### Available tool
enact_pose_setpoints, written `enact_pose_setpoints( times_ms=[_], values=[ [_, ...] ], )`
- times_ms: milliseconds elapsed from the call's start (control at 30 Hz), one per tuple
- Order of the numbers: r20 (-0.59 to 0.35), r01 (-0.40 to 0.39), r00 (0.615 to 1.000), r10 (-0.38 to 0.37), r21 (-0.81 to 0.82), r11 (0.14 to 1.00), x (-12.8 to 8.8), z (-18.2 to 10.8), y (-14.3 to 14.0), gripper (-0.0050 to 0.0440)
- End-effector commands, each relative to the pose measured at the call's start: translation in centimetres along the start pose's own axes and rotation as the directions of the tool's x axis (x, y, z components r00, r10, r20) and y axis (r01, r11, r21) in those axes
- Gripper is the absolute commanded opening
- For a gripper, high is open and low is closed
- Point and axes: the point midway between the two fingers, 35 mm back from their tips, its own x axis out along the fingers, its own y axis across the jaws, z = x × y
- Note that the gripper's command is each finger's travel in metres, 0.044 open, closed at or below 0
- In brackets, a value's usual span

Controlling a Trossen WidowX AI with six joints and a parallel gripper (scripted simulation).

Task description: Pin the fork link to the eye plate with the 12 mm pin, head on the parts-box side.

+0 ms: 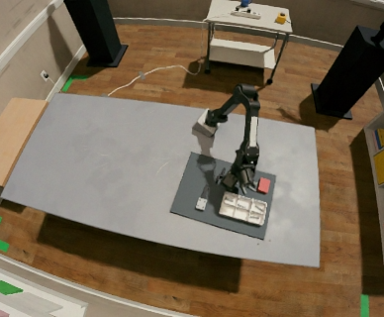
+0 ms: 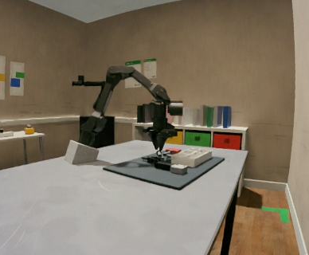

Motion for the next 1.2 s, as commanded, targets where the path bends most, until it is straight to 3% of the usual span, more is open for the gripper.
enact_pose_setpoints(
  times_ms=[0,800,833,1167],
  values=[
    [0.037,0.030,0.999,-0.029,-0.012,0.999,-1.36,0.81,-0.28,0.0140],
    [0.037,0.030,0.999,-0.029,-0.012,0.999,-1.36,0.81,-0.28,0.0140],
    [0.037,0.030,0.999,-0.029,-0.012,0.999,-1.36,0.81,-0.28,0.0210],
    [0.036,0.028,0.999,-0.029,0.024,0.999,-1.35,0.78,-0.27,0.0210]
  ],
)
